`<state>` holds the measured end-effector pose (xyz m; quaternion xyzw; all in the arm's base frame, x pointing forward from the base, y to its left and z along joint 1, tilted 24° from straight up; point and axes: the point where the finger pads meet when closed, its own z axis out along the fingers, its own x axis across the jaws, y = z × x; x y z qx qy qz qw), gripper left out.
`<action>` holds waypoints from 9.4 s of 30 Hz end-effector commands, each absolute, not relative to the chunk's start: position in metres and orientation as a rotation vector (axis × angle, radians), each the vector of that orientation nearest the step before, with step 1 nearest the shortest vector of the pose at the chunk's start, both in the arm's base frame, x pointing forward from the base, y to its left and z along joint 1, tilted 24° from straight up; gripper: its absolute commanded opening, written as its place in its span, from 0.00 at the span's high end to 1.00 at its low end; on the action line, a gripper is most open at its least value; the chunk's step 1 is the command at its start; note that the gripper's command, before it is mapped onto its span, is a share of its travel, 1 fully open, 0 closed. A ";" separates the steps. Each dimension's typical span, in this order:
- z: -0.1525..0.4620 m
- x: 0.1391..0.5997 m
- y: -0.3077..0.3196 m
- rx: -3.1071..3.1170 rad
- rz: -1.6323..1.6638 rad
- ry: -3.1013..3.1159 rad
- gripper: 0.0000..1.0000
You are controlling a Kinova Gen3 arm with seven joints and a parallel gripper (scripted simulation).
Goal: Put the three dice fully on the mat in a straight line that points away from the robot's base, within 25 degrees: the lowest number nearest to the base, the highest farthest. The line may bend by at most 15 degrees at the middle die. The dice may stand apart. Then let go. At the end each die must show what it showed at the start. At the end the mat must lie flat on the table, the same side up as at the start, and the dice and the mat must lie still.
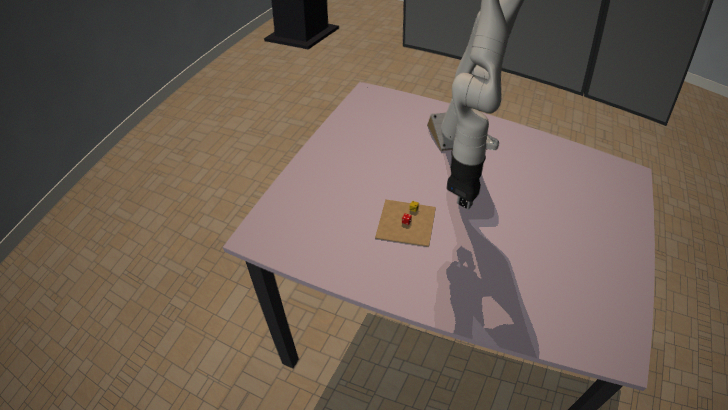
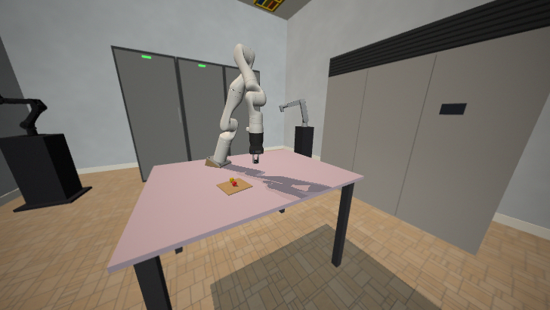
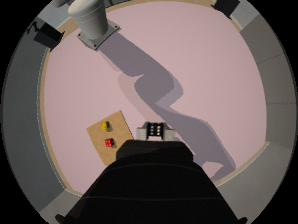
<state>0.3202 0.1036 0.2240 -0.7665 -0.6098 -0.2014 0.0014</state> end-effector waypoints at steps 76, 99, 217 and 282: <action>0.224 0.405 -0.035 -2.198 -0.655 -2.219 0.60; 0.160 0.428 -0.019 -2.199 -0.651 -2.217 0.60; 0.132 0.438 -0.012 -2.199 -0.651 -2.217 0.48; 0.214 0.409 -0.034 -2.199 -0.651 -2.217 0.00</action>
